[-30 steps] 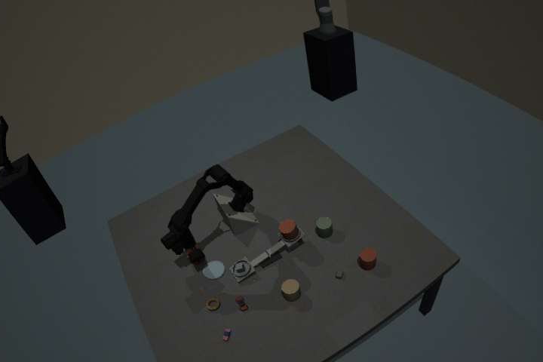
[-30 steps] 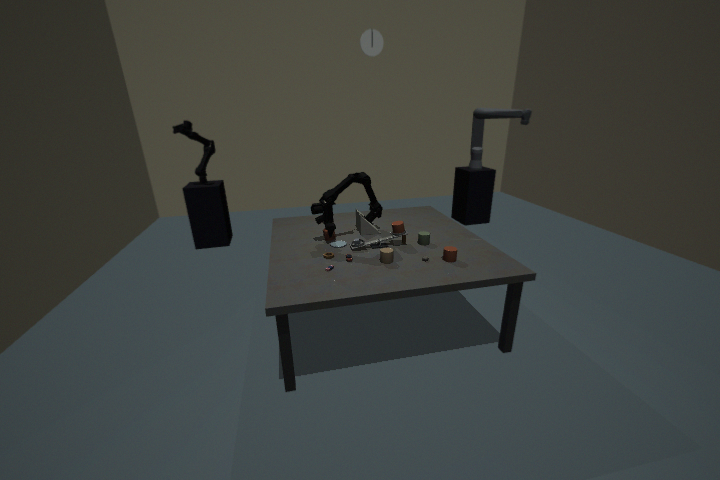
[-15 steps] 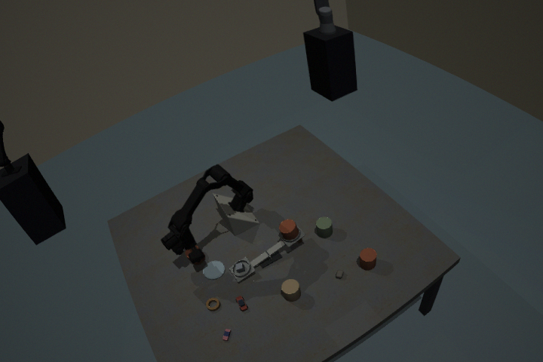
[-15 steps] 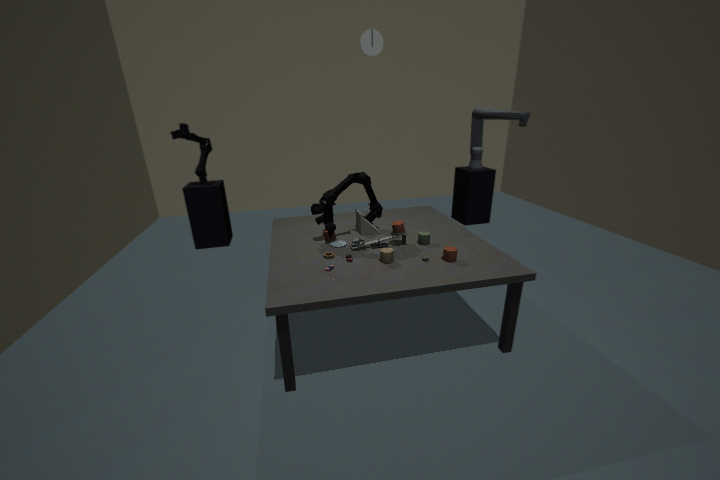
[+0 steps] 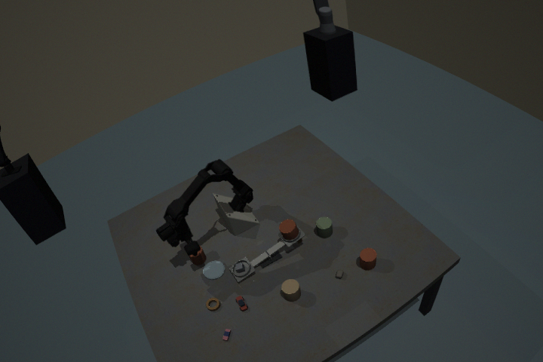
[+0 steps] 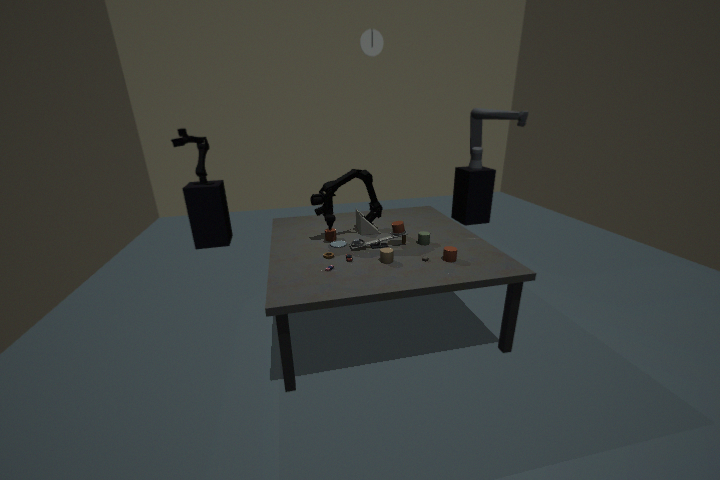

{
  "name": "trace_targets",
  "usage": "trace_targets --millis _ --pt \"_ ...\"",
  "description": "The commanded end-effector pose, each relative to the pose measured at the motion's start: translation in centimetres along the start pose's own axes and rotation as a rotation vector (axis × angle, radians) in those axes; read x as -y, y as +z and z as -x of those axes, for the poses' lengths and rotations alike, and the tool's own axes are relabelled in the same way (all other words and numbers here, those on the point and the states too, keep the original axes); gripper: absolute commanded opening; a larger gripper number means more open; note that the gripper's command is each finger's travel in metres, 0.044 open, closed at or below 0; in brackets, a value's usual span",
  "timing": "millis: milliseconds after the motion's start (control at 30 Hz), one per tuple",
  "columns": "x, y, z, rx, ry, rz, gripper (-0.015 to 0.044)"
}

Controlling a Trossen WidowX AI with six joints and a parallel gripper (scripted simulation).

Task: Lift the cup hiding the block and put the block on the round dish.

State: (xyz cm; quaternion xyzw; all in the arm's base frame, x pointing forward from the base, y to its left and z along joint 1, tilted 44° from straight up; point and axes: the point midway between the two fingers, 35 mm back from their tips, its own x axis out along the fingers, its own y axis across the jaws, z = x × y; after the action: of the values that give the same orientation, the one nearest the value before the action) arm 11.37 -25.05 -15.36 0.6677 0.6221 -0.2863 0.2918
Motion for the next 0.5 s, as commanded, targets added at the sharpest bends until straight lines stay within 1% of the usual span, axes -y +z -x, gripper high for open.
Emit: trace_targets --millis 0,100,467 --pt "-0.5 -0.2 0.5 0.019 -0.052 0.031 0.0335" --pt "-1.4 -0.4 1.0 0.041 -0.09 0.096 0.026" --pt "-3.9 -1.5 1.4 0.032 -0.082 0.444 0.026"
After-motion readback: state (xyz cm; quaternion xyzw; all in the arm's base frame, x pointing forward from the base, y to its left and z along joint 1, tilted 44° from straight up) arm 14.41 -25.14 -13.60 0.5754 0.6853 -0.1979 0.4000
